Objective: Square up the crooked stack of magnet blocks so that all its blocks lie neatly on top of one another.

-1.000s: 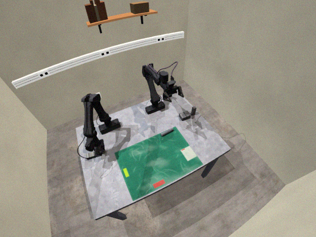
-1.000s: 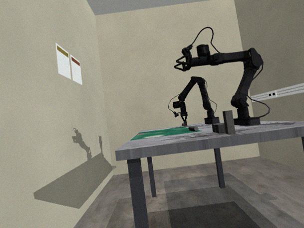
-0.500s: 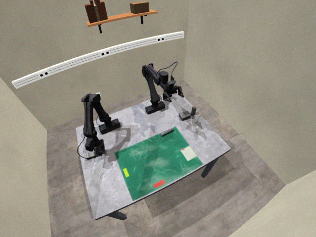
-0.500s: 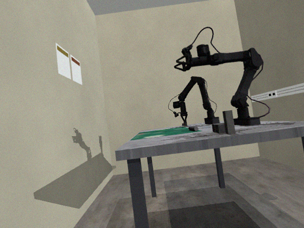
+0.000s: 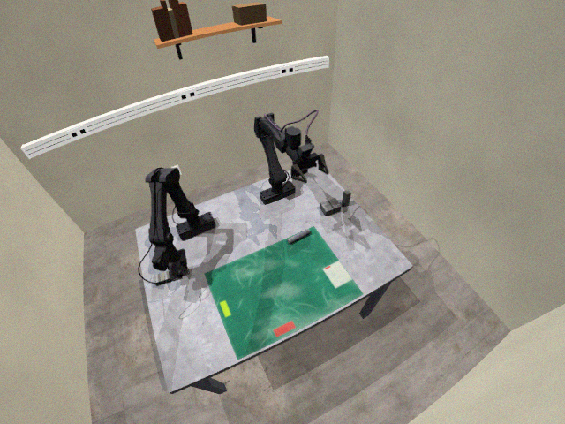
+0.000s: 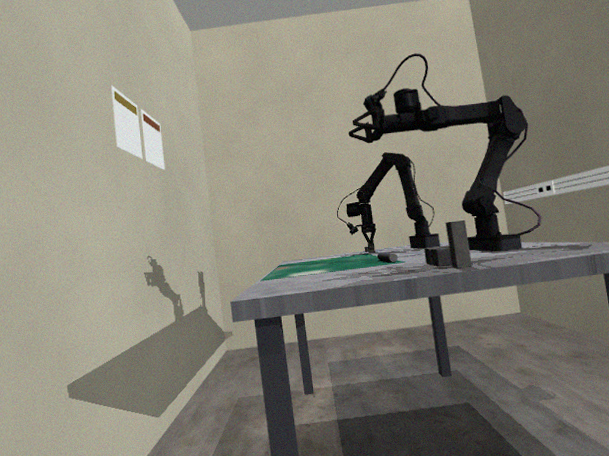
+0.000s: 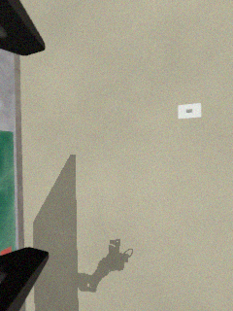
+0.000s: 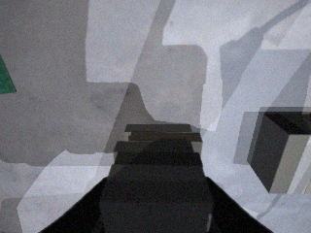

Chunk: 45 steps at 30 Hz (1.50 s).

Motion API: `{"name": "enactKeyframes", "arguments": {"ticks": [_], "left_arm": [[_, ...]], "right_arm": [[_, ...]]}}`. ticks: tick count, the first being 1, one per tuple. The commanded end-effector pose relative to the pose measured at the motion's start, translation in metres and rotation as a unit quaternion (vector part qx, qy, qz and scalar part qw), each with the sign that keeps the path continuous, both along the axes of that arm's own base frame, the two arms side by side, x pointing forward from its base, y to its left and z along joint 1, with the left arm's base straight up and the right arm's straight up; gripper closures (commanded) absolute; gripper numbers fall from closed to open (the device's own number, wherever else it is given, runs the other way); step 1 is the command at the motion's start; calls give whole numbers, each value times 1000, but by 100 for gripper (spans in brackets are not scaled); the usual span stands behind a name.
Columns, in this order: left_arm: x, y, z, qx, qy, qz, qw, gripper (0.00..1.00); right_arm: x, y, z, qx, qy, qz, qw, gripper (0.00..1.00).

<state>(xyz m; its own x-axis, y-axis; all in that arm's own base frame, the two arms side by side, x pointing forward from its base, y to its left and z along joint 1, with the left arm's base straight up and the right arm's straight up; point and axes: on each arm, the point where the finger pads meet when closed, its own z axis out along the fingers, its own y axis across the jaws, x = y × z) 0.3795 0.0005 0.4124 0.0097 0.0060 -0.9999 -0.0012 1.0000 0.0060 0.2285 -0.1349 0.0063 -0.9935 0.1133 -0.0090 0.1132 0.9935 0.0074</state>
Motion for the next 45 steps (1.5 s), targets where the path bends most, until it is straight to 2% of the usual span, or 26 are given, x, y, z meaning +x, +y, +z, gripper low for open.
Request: {"name": "enactKeyframes", "arguments": {"ticks": [1, 34, 35, 45], "left_arm": [[-8, -1, 36, 0, -45, -3, 999, 0], [-8, -1, 36, 0, -45, -3, 999, 0], [-8, -1, 36, 0, -45, -3, 999, 0], [-8, -1, 36, 0, -45, -3, 999, 0]], "right_arm": [[21, -12, 14, -18, -39, -2, 999, 53], [21, -12, 14, -18, -39, -2, 999, 53], [21, -12, 14, -18, -39, -2, 999, 20], [21, -12, 14, -18, -39, -2, 999, 20]]}}
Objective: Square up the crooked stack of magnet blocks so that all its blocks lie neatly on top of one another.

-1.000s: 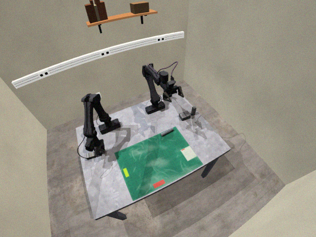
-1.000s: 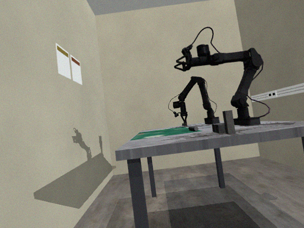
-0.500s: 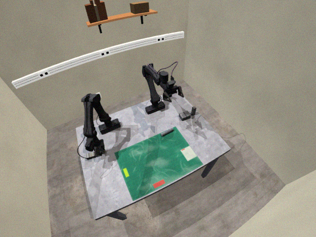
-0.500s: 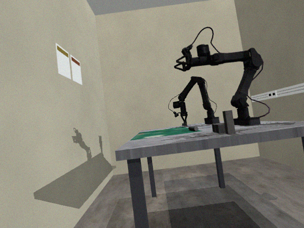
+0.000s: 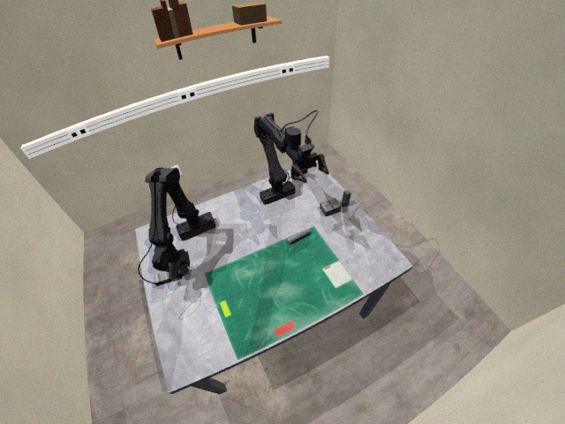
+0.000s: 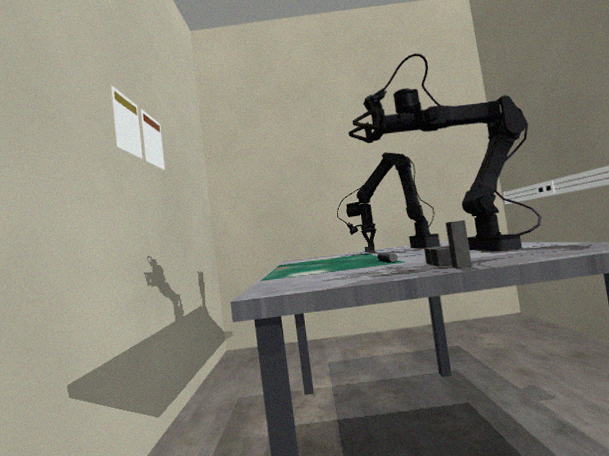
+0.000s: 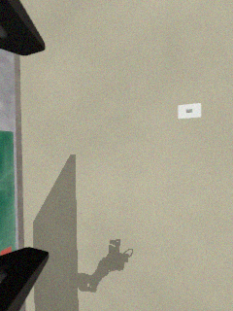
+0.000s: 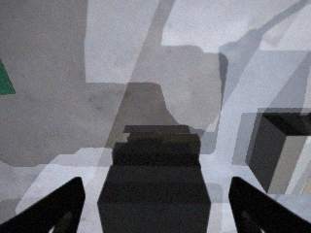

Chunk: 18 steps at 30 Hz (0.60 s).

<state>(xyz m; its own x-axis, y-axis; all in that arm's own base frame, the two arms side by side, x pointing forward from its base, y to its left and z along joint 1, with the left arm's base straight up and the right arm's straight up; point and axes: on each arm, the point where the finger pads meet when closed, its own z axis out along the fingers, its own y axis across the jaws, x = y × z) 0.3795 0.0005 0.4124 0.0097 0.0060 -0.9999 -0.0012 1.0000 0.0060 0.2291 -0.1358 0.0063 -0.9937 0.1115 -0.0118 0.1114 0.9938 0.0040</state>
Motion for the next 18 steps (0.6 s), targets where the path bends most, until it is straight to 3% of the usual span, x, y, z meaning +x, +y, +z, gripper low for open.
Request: {"name": "enactKeyframes", "arguments": {"ticks": [1, 6, 7, 9, 13, 18], "left_arm": [[-8, -1, 36, 0, -45, -3, 999, 0], [-8, -1, 36, 0, -45, -3, 999, 0], [-8, -1, 36, 0, -45, -3, 999, 0], [-8, -1, 36, 0, -45, -3, 999, 0], [-8, -1, 36, 0, -45, -3, 999, 0], [-8, -1, 36, 0, -45, -3, 999, 0]], "right_arm": [[21, -11, 14, -16, -38, -3, 999, 20], [21, -11, 14, -16, -38, -3, 999, 20], [-1, 0, -16, -8, 3, -2, 1000, 20], [0, -4, -18, -13, 1, -7, 1000, 20], [17, -14, 6, -27, -30, -5, 999, 20], [19, -12, 8, -30, -34, -1, 999, 20]]}}
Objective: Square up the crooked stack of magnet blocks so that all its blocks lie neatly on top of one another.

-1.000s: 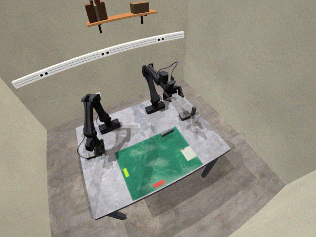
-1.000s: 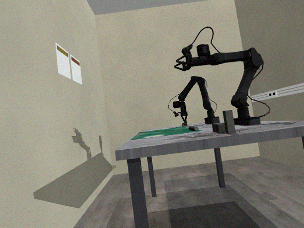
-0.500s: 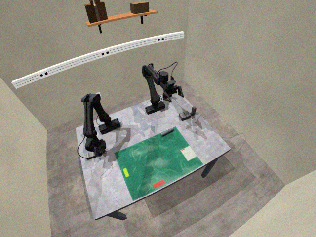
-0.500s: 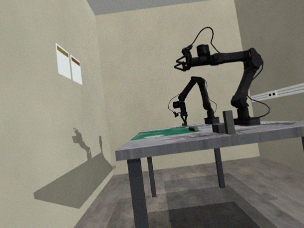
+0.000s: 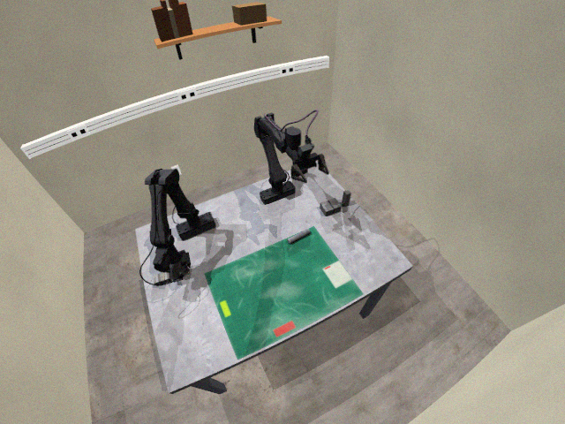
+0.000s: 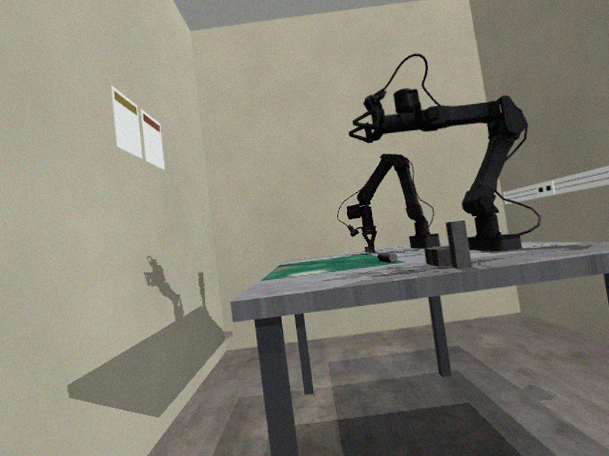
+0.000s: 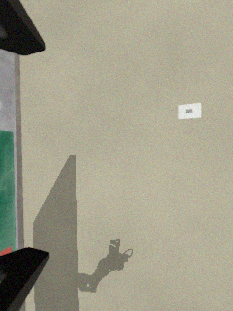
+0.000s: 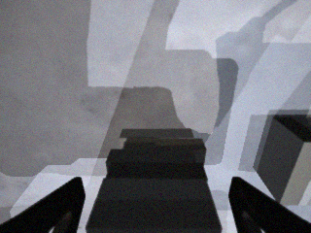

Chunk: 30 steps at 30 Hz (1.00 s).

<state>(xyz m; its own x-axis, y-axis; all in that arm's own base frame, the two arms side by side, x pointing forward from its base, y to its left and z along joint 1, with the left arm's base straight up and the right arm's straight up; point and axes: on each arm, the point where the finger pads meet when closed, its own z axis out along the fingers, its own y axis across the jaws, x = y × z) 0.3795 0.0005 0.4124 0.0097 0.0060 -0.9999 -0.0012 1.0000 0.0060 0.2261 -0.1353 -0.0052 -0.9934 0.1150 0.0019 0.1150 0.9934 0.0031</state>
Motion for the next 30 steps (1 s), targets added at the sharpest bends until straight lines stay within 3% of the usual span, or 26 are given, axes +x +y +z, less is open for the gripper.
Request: {"name": "enactKeyframes", "arguments": {"ticks": [1, 3, 4, 30], "left_arm": [[-8, -1, 36, 0, -45, -3, 999, 0], [-8, -1, 36, 0, -45, -3, 999, 0], [-8, -1, 36, 0, -45, -3, 999, 0], [-8, -1, 36, 0, -45, -3, 999, 0]], "right_arm": [[22, -13, 19, -30, -41, 1, 999, 20], [16, -11, 15, -26, -32, 0, 999, 20], [23, -12, 20, -31, -42, 3, 999, 50], [23, -12, 20, -31, -42, 3, 999, 52]]}}
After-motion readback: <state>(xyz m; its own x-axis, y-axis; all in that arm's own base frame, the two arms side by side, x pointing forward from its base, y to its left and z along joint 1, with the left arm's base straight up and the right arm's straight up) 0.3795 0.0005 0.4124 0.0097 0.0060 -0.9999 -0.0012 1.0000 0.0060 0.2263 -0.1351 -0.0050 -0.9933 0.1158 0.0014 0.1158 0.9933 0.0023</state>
